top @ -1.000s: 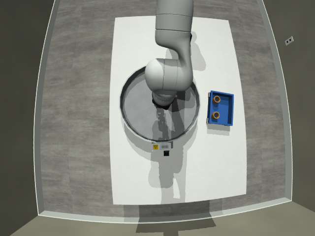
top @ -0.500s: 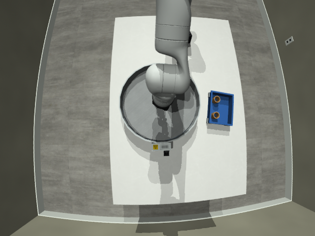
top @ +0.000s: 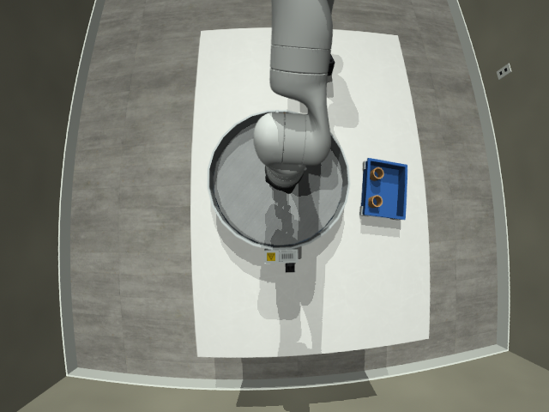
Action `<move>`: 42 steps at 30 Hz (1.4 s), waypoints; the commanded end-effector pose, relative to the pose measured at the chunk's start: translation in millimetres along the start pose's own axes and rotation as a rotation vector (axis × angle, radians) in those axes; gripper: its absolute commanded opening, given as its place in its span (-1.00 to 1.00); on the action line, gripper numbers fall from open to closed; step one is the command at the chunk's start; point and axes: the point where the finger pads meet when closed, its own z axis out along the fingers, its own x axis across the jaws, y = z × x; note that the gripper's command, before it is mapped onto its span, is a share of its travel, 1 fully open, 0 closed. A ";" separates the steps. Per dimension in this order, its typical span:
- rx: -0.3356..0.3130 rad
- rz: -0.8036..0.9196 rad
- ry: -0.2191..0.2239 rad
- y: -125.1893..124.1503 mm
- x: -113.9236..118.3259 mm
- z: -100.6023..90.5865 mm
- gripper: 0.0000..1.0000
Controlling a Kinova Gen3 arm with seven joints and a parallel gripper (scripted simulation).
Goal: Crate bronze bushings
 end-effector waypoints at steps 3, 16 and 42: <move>-0.001 0.000 0.001 0.5 0.2 -0.6 -1.00; -0.002 0.000 0.001 0.5 0.2 -0.6 -0.05; -0.002 0.000 0.001 0.5 0.2 -0.6 -0.05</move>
